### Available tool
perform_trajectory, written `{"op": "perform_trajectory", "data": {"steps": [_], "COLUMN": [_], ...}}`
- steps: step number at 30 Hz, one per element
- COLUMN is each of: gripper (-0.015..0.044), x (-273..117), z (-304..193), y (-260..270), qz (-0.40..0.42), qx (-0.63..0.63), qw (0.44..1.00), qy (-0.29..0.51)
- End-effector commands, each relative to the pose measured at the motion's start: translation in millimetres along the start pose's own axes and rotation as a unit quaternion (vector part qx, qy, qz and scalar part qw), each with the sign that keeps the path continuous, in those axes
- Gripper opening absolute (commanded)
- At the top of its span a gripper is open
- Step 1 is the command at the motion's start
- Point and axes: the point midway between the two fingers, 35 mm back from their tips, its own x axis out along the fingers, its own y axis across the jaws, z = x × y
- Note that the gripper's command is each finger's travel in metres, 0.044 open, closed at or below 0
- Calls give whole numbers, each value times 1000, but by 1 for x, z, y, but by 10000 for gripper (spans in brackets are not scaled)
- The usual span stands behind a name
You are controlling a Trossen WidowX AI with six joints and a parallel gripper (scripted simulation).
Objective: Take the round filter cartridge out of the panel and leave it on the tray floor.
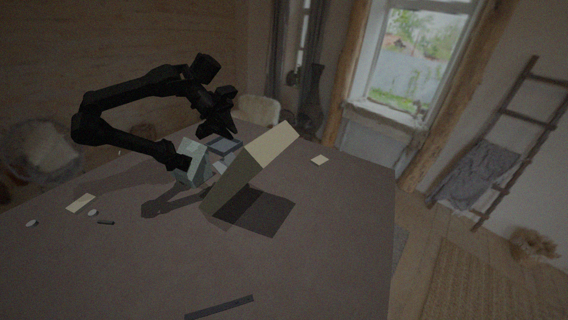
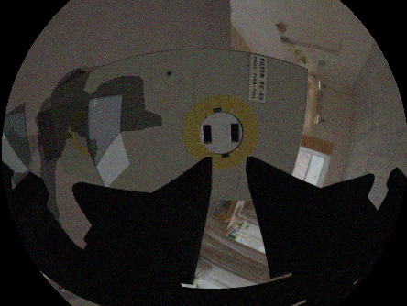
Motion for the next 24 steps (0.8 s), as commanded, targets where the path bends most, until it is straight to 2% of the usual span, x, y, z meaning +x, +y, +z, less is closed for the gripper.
{"op": "perform_trajectory", "data": {"steps": [1, 24], "gripper": [114, 114], "x": [-1, 24], "z": [4, 6], "y": [2, 2], "qz": [1, 4], "qx": [-23, -22], "qw": [1000, 1000], "qy": [5, 3]}}
